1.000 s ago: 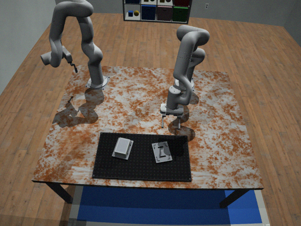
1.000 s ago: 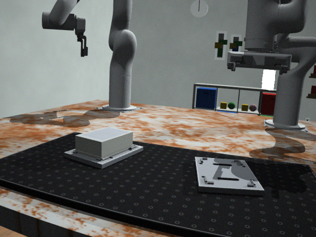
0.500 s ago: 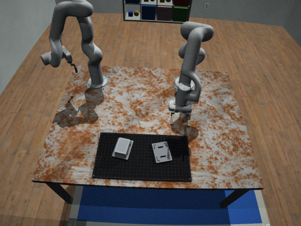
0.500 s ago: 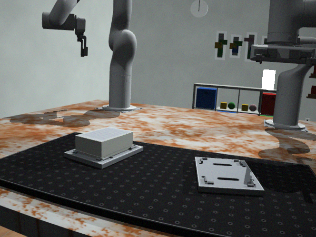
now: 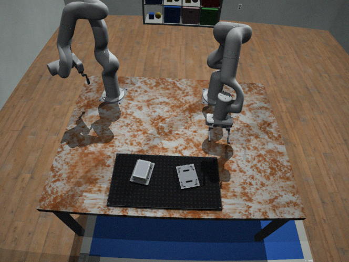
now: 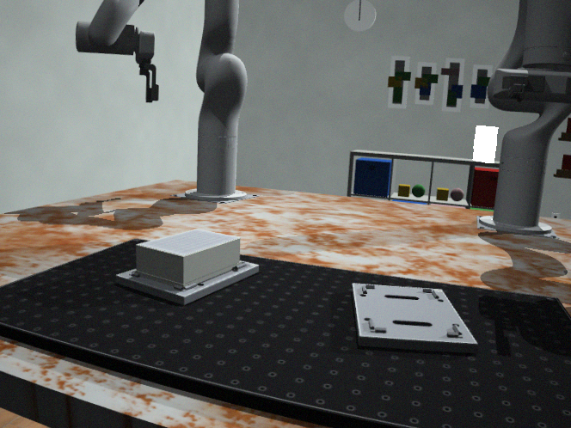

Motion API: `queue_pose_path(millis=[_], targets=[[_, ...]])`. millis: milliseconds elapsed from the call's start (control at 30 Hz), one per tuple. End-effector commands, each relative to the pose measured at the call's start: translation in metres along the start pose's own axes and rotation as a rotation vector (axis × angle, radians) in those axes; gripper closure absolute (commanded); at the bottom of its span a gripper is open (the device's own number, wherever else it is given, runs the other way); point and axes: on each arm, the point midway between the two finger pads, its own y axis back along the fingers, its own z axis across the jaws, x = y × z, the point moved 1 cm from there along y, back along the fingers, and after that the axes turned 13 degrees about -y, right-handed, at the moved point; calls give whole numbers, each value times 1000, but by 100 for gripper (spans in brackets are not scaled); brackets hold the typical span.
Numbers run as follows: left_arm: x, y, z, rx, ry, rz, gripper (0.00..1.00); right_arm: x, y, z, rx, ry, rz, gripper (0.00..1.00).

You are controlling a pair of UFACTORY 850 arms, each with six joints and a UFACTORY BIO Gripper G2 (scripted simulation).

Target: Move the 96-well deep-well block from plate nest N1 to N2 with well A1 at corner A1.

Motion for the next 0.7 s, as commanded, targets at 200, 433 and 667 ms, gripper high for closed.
queue_pose_path(millis=[200,433,667], targets=[[-5,7,32,0,1,-2,63,0,0,0,0,0,-1,0],[-5,7,32,0,1,-2,63,0,0,0,0,0,-1,0],[-5,7,32,0,1,-2,63,0,0,0,0,0,-1,0]])
